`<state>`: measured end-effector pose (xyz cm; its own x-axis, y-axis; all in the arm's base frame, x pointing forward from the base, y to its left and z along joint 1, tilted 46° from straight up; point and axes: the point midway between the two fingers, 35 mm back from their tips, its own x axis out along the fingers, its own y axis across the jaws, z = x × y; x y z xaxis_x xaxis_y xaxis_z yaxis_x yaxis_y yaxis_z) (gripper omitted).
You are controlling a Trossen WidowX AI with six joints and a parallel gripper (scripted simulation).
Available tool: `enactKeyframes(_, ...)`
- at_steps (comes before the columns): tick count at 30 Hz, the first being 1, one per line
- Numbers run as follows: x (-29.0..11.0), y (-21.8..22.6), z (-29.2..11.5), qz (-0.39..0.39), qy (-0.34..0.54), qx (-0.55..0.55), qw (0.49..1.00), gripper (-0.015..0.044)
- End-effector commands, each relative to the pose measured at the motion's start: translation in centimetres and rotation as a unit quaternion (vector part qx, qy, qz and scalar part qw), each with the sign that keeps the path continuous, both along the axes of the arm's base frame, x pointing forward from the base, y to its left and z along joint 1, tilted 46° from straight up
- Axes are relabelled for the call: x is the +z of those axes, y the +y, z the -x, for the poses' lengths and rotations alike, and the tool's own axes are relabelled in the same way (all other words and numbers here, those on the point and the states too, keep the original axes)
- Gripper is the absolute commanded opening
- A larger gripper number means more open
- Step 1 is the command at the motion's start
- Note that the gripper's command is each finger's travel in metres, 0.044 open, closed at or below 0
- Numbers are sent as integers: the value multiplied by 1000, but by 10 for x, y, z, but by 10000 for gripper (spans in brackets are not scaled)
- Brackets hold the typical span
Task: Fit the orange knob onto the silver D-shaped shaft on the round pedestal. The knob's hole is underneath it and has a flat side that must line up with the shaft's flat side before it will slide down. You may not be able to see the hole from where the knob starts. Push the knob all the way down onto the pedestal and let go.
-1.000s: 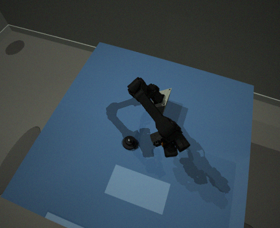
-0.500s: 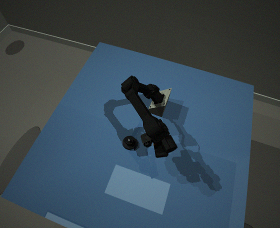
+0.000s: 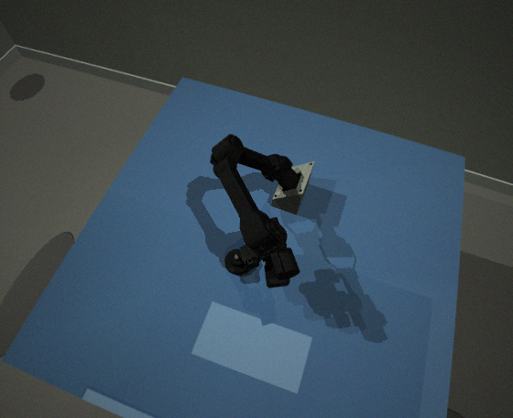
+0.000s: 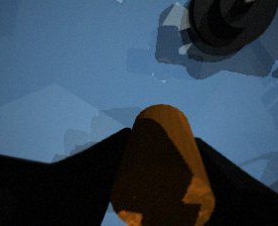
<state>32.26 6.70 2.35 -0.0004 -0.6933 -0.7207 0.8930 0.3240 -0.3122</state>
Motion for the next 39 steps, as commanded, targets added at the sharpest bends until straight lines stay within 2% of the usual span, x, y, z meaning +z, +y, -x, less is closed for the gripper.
enactKeyframes(1, 6, -10, -1, 2, -1, 2, 1000, 0)
enactKeyframes(33, 57, -101, 8, 18, -1, -2, 1000, 0)
enactKeyframes(39, 57, -106, 9, 19, -1, -3, 1000, 0)
